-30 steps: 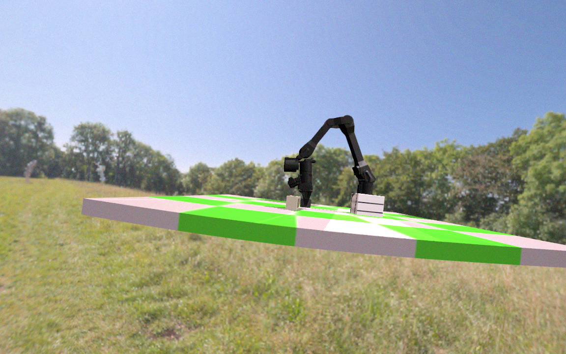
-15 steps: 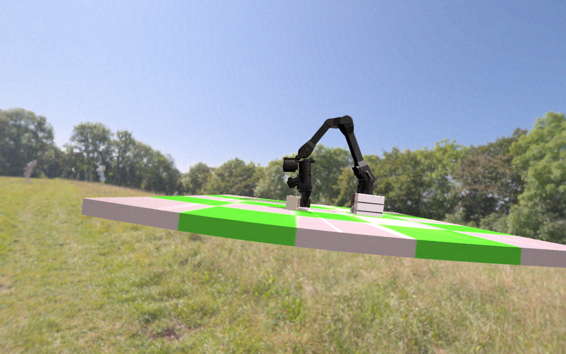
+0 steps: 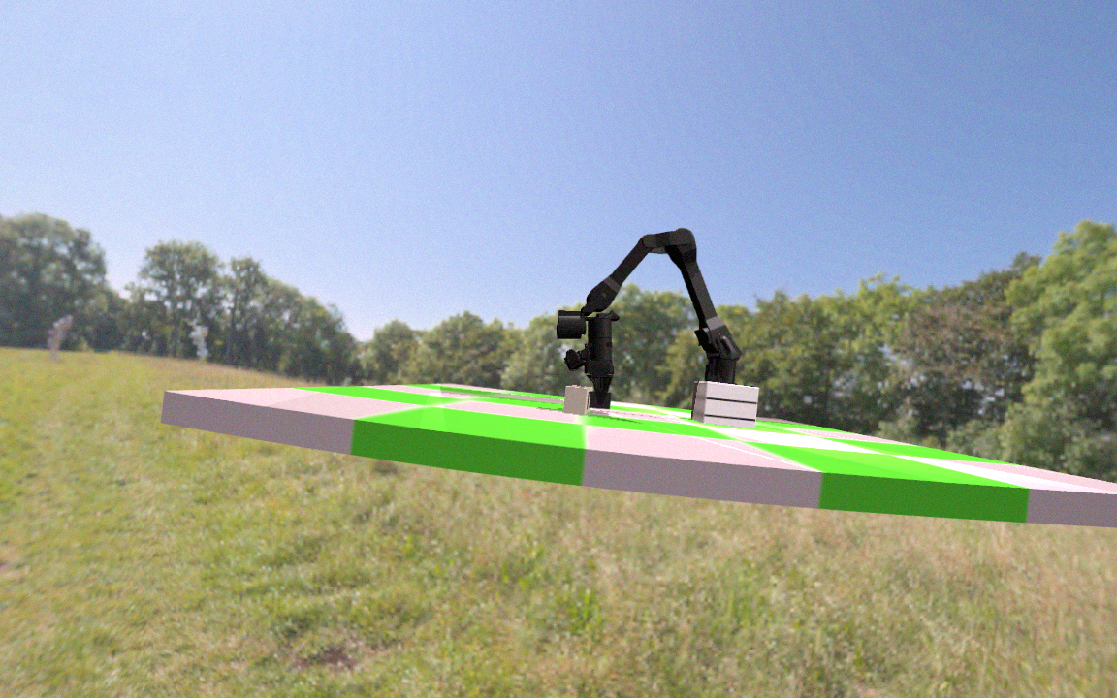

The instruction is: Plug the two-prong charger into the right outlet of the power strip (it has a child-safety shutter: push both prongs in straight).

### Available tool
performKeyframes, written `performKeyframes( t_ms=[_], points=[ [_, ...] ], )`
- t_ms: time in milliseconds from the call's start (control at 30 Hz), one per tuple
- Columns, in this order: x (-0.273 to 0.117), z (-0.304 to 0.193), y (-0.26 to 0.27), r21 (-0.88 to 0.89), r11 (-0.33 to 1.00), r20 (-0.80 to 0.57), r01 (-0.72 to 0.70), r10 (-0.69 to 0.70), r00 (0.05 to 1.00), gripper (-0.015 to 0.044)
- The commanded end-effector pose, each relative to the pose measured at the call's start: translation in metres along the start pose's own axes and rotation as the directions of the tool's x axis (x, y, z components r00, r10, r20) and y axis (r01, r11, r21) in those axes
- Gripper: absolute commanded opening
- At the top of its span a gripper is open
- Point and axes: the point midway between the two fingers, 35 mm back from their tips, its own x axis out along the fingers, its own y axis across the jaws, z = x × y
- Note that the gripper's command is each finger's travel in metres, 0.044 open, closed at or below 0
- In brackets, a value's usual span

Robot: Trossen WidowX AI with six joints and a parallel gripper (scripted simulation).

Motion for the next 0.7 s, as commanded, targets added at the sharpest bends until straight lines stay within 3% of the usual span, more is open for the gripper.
performKeyframes(
  t_ms=[0, 667],
  points=[
    [-0.0031, 0.0157, -0.0001, 0.003, 1.000, 0.048, -0.002, 0.002, 0.999, 0.0000],
    [-0.0026, 0.0134, -0.0001, 0.003, 1.000, 0.047, -0.002, 0.002, 0.999, 0.0000]
  ],
)
